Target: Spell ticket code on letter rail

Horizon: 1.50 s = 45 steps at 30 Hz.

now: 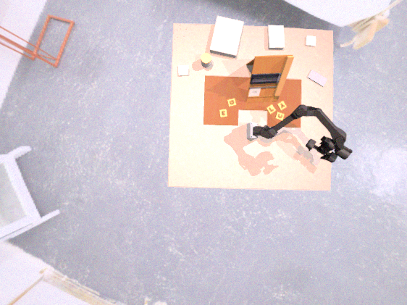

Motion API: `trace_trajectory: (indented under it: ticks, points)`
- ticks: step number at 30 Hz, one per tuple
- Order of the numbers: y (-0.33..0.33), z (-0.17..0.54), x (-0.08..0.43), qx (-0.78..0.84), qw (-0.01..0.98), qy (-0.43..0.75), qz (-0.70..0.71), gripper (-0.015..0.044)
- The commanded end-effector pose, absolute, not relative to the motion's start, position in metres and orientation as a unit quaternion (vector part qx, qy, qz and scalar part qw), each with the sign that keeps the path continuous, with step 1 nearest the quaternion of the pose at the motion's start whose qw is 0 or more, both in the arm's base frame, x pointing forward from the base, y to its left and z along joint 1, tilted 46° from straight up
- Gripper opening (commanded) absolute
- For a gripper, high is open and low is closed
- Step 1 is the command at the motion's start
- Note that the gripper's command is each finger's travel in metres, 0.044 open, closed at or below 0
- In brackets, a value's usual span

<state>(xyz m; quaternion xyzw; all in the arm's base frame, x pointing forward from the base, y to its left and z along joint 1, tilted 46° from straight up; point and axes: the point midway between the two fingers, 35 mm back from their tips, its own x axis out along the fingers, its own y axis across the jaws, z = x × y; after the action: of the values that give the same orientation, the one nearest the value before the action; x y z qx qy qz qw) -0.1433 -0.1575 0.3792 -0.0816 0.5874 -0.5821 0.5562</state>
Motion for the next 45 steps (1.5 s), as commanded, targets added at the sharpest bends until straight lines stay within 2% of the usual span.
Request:
trace_trajectory:
  ticks: [1,2,11,26,35,45]
  points:
    - [-0.158,0.379,-0.143,-0.082,0.557,0.587,-0.582,0.0426]
    - [-0.159,0.378,-0.142,-0.082,0.559,0.586,-0.580,0.0440]
    - [-0.199,0.348,-0.107,-0.088,0.623,0.565,-0.534,0.0440]
    - [-0.248,0.287,0.007,-0.120,0.718,0.544,-0.418,0.0440]
    - [-0.242,0.247,0.083,-0.146,0.751,0.540,-0.350,0.0440]
    - [-0.204,0.205,0.159,-0.191,0.775,0.531,-0.284,0.0440]
